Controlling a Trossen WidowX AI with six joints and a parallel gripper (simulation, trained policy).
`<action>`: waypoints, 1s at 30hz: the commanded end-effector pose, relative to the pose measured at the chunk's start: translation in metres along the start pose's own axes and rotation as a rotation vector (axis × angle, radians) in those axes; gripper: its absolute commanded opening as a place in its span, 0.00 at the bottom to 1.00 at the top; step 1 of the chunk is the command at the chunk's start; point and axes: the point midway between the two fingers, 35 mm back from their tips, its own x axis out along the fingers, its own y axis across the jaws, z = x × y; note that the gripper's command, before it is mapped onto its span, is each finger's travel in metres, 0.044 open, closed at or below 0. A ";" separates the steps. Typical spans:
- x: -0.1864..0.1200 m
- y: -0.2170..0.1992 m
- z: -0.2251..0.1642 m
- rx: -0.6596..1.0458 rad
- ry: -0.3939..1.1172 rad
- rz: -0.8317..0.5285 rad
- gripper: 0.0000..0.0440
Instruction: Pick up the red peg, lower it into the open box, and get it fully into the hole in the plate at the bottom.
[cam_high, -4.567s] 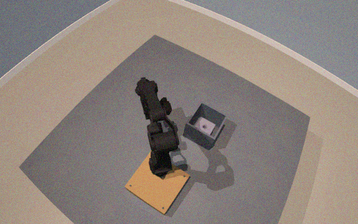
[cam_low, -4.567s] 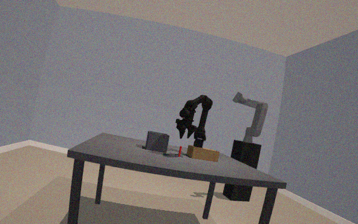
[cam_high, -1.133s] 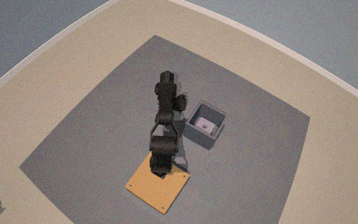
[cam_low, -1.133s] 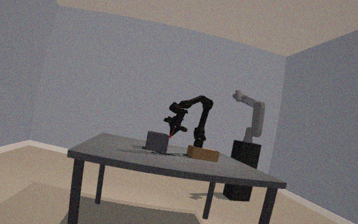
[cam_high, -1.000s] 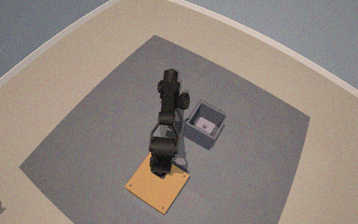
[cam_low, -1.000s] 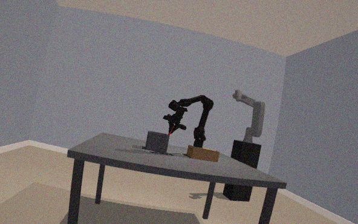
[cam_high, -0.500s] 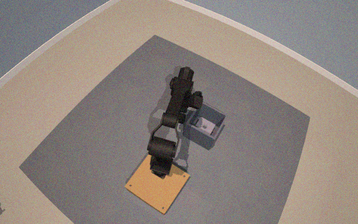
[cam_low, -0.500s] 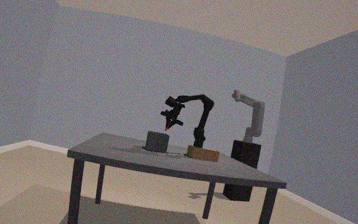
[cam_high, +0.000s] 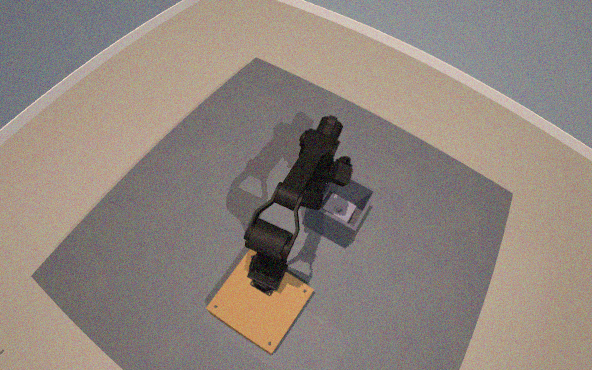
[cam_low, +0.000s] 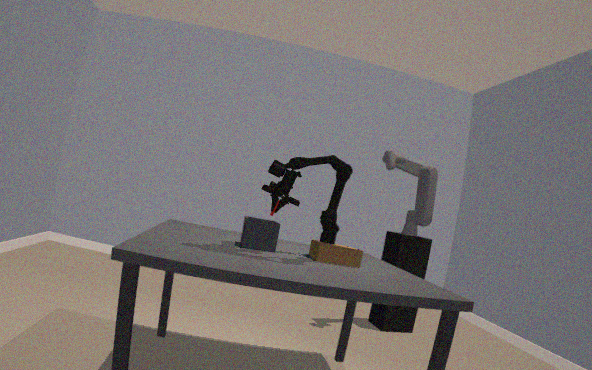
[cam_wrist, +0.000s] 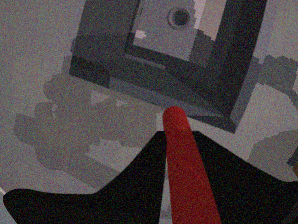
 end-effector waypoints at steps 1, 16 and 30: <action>0.003 0.000 0.012 -0.002 -0.006 -0.018 0.00; 0.022 -0.003 0.042 -0.004 0.006 -0.071 0.00; 0.058 -0.010 0.057 -0.005 0.039 -0.112 0.00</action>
